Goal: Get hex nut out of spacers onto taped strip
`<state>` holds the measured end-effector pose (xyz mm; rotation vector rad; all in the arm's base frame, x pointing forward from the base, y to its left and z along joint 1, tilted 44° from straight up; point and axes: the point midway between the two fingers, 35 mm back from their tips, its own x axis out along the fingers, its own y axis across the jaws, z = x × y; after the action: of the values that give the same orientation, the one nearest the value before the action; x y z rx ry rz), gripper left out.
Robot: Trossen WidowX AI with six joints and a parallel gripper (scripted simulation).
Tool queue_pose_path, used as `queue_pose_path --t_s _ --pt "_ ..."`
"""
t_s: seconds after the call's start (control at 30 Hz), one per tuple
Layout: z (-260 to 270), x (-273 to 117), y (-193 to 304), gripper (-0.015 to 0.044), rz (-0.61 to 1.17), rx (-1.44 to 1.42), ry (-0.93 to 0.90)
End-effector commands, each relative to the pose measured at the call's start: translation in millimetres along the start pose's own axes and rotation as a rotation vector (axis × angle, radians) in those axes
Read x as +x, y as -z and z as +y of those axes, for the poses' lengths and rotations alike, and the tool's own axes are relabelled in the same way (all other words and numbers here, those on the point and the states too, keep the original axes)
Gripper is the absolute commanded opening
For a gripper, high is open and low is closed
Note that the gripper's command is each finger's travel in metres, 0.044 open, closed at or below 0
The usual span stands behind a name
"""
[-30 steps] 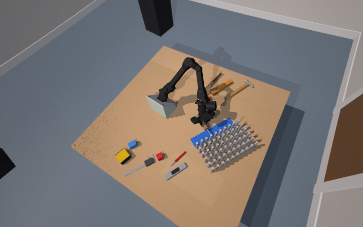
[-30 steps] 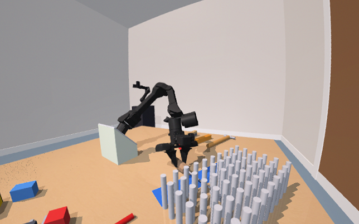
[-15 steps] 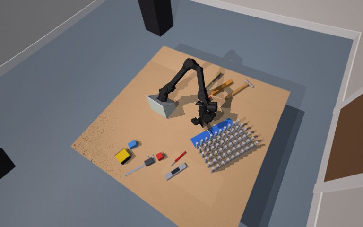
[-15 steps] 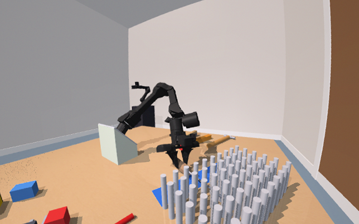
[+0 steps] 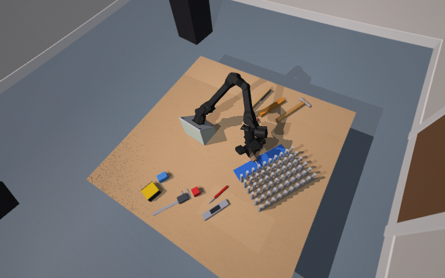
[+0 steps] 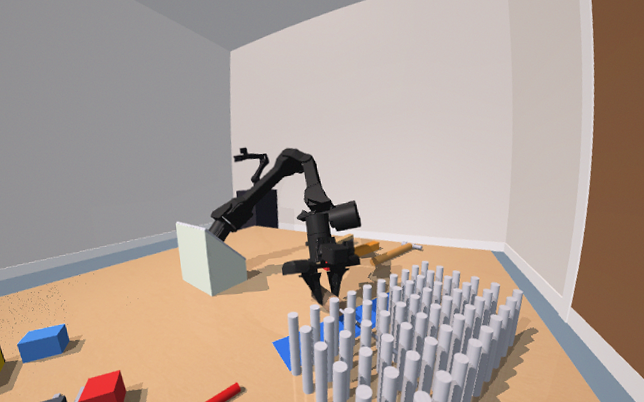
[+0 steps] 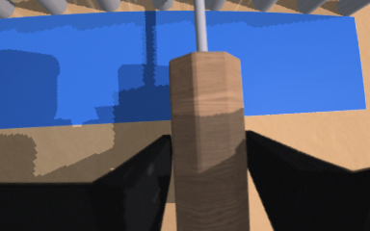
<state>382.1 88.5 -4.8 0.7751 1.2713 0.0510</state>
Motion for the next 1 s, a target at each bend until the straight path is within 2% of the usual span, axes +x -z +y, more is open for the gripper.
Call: queue_pose_path --t_s 0.0,0.97 --pt "1 0 -6 0.0 -0.006 -0.007 -0.004" --pt "0 9 -18 0.0 -0.007 -0.008 -0.005"
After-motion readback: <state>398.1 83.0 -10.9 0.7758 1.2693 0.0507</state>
